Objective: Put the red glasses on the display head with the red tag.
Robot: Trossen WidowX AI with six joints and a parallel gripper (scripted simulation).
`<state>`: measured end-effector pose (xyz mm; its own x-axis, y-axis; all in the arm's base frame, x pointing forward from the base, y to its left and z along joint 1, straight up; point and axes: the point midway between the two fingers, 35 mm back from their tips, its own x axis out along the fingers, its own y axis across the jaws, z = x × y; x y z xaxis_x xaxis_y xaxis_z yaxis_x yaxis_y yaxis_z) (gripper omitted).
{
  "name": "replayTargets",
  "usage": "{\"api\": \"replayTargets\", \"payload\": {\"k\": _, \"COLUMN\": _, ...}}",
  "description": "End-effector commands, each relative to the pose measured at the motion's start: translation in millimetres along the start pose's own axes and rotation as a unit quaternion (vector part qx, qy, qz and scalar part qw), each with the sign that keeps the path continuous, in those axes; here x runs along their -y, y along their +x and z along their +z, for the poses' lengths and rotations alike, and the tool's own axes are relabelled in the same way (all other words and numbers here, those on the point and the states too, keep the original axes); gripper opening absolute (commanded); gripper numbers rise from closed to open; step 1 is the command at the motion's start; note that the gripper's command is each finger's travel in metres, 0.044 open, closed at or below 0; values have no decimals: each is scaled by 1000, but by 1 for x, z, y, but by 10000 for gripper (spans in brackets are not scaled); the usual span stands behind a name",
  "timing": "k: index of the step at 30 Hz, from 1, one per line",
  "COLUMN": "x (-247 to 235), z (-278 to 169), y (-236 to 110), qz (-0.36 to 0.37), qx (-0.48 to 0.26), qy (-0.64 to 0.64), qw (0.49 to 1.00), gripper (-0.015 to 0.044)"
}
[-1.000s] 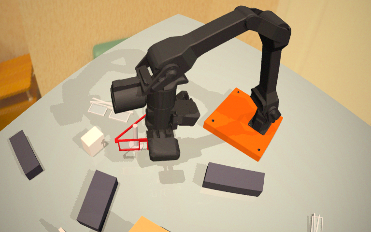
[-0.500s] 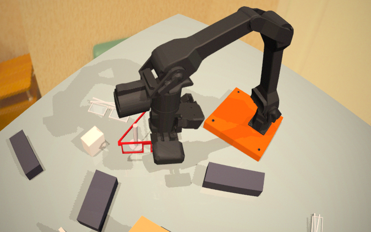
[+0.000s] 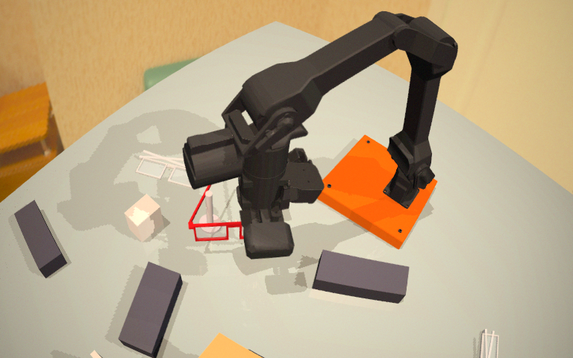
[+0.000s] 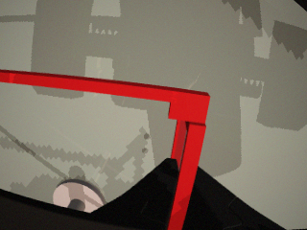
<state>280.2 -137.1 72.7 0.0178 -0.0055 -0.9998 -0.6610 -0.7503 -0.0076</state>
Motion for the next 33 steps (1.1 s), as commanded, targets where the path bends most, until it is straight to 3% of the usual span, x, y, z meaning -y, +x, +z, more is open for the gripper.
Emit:
{"api": "replayTargets", "payload": {"k": 1, "x": 4, "z": 5, "y": -2, "qz": -2, "qx": -3, "qy": -1, "qw": 1000, "gripper": 0}}
{"api": "replayTargets", "payload": {"k": 33, "x": 11, "z": 26, "y": -1, "qz": -2, "qx": -2, "qy": -1, "qw": 1000, "gripper": 0}}
